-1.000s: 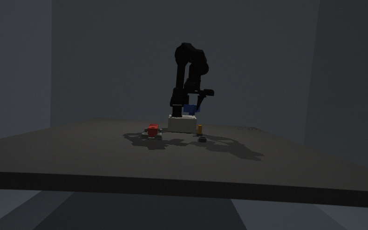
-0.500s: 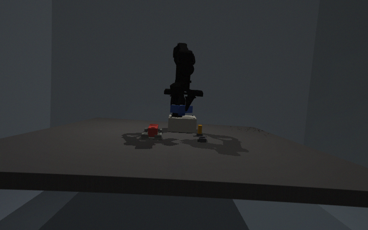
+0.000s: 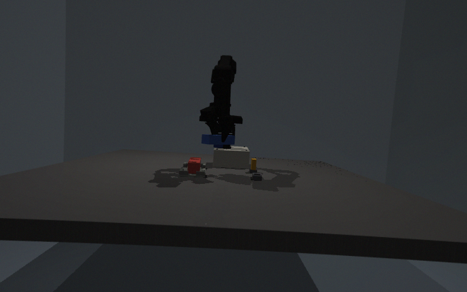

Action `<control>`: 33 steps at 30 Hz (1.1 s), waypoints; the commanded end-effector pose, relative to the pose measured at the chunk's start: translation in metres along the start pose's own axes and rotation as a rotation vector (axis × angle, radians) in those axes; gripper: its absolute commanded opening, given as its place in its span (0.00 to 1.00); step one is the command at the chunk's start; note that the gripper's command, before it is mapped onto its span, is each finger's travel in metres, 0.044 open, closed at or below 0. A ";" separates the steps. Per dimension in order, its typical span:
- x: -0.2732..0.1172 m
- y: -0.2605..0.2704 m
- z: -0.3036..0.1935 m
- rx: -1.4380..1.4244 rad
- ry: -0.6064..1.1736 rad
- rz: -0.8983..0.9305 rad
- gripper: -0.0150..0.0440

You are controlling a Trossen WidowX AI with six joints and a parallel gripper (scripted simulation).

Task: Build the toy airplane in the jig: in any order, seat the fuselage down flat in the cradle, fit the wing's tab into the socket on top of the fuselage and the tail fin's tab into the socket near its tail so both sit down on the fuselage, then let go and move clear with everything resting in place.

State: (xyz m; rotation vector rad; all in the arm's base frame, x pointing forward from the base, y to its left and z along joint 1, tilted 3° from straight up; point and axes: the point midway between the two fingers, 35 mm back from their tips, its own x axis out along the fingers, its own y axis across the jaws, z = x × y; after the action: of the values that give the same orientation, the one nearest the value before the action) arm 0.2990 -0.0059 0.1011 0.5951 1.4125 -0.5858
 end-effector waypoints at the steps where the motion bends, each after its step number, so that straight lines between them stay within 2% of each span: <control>1: 0.002 -0.012 0.003 0.067 0.003 0.004 0.25; 33: 0.023 -0.112 0.014 0.611 -0.003 -0.003 0.25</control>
State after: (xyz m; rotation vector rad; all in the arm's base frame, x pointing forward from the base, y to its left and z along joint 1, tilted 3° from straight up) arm 0.2402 -0.0923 0.0782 1.0264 1.2428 -0.9982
